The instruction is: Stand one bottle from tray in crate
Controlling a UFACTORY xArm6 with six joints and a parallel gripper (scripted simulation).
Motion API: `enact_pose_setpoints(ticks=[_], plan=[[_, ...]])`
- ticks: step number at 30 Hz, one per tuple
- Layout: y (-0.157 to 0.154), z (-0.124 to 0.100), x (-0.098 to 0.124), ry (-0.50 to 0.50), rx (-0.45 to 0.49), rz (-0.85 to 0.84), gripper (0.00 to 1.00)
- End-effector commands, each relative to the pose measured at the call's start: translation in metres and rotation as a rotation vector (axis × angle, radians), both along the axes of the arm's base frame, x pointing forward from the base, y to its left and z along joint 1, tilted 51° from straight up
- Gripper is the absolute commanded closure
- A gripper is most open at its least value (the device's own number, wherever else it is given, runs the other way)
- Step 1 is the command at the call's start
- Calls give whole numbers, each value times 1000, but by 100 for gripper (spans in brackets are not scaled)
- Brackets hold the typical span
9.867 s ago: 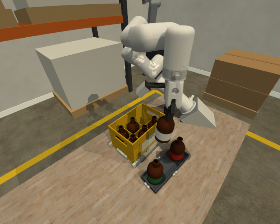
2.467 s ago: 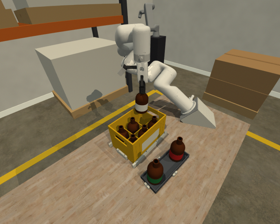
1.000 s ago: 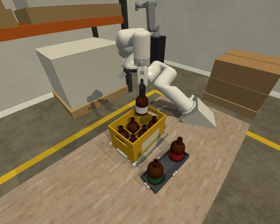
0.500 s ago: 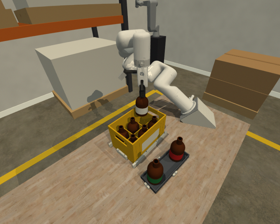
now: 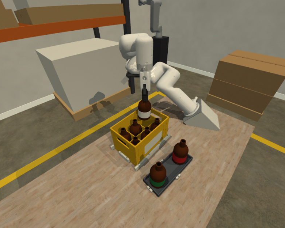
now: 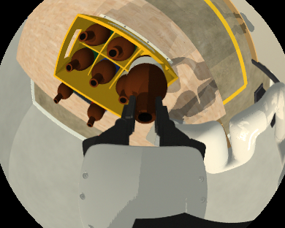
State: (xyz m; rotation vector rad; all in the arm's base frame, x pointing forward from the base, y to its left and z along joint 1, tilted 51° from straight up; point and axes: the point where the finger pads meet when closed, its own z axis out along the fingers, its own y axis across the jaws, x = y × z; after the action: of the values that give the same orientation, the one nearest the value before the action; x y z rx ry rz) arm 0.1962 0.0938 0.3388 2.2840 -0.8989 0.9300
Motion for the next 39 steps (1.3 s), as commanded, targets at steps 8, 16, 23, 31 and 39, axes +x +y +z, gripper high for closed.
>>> enact_pose_setpoints(ticks=[8, 16, 23, 31, 39], plan=[[-7, -7, 5, -1, 2, 1, 100], [-12, -11, 8, -1, 2, 1, 100], [-13, -13, 9, -1, 2, 1, 100], [-14, -13, 9, -1, 2, 1, 100], [-14, -13, 9, -1, 2, 1, 100]])
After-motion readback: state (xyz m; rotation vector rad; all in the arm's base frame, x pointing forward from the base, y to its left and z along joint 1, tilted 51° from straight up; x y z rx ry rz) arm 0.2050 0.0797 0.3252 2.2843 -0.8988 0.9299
